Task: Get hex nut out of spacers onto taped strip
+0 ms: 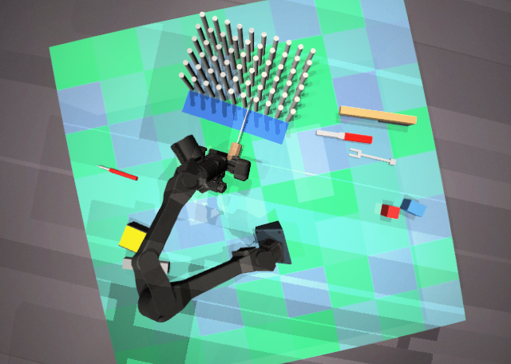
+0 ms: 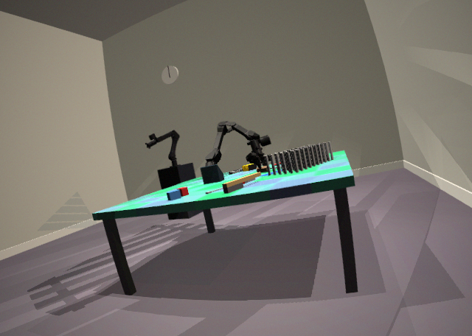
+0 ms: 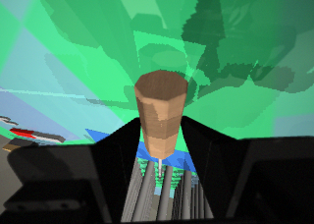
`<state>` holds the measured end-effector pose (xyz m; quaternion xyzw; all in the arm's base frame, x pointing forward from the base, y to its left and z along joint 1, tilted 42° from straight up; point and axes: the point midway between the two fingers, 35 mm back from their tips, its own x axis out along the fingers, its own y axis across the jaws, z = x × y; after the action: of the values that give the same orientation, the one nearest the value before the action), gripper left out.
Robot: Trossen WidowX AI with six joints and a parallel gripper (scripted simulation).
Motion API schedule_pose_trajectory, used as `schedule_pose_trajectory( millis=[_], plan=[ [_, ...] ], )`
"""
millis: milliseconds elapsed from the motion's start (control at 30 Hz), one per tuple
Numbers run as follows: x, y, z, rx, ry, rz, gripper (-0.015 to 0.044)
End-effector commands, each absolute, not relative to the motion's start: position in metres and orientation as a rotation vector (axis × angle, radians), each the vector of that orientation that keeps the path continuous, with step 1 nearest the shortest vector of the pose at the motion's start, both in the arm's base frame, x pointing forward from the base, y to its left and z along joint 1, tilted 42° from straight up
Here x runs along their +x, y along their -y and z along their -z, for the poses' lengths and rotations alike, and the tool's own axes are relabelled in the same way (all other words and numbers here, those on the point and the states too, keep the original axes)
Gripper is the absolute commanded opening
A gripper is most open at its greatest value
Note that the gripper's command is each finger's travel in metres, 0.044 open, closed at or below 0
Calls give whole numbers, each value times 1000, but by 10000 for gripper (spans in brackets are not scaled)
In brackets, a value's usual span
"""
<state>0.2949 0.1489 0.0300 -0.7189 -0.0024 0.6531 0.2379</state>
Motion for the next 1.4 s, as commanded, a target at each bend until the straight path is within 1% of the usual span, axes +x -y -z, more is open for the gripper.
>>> schedule_pose_trajectory(
  millis=[0,1367],
  plan=[
    [290,-147,-29,-1969,-10,-1795,0],
    [265,-153,-39,-1968,-10,-1795,0]
  ],
)
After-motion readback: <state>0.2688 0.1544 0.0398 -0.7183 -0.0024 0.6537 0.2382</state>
